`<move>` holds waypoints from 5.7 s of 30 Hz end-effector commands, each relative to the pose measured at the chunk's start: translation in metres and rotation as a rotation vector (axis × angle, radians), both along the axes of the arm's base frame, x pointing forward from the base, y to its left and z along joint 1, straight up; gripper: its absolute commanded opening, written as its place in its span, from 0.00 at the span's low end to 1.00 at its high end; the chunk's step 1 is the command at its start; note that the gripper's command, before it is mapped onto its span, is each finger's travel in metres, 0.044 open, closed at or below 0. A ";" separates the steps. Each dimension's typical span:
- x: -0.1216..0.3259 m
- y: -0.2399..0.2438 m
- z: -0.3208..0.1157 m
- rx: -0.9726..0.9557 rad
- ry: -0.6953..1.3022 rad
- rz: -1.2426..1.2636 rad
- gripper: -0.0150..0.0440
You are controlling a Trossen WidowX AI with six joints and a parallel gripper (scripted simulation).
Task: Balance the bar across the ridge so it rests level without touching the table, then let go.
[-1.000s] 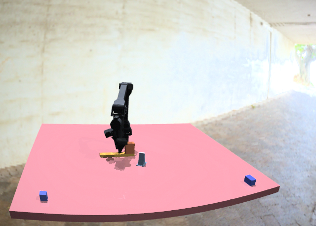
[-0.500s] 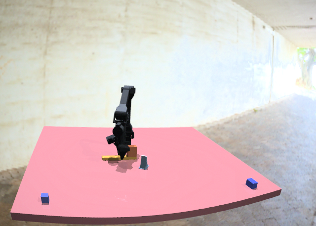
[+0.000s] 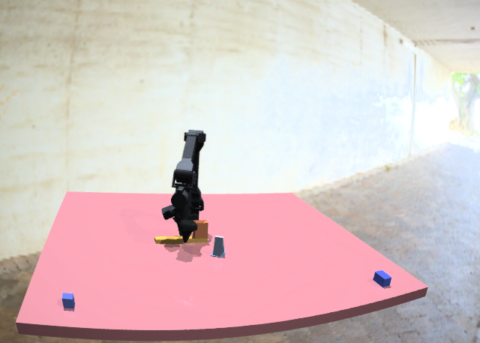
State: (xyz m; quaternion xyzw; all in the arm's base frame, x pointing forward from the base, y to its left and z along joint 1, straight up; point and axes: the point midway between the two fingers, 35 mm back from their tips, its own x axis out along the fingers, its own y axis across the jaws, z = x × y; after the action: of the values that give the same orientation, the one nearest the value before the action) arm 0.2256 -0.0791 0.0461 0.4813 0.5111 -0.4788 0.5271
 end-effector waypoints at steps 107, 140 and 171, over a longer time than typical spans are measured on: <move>0.138 0.080 0.128 -0.011 -0.006 0.923 0.25; 0.153 0.095 0.089 -0.013 -0.007 0.986 0.25; 0.153 0.096 0.083 -0.013 -0.007 0.986 0.25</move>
State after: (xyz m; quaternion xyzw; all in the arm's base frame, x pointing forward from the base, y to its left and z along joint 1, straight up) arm 0.3782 0.0155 0.1294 0.1798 0.6732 -0.1771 0.6950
